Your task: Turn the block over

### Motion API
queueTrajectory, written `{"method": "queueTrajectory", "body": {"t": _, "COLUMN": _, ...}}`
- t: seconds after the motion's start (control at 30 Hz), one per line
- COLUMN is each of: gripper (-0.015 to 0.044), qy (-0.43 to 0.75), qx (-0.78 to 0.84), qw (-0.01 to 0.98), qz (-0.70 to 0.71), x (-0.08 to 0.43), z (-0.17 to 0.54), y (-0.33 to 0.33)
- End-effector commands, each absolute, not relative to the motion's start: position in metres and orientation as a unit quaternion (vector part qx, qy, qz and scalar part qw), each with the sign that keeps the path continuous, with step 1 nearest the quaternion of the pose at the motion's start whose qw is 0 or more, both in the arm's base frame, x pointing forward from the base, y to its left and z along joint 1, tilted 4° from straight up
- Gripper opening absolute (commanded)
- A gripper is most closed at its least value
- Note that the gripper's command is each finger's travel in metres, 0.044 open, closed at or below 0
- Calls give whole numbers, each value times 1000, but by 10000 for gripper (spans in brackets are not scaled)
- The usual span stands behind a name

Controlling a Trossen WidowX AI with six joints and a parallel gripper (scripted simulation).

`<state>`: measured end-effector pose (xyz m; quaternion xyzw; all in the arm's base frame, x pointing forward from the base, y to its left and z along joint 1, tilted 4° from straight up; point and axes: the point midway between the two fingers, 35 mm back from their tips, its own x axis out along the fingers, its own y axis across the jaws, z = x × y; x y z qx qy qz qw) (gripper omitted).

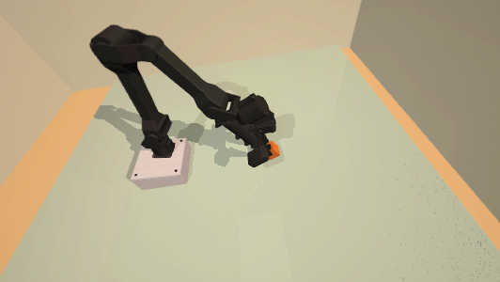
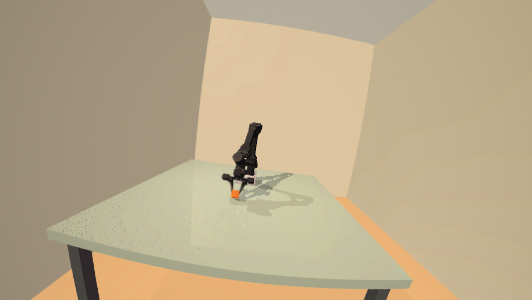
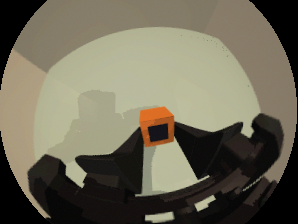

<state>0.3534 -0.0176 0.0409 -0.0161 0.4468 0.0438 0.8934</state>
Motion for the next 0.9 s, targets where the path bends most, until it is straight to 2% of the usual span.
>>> {"method": "queueTrajectory", "body": {"t": 0.0, "gripper": 0, "qy": 424, "qx": -11, "qw": 904, "qz": 44, "x": 358, "z": 33, "y": -18}}
{"method": "queueTrajectory", "body": {"t": 0.87, "gripper": 0, "qy": 254, "qx": -3, "qw": 966, "qz": 46, "x": 357, "z": 9, "y": -17}}
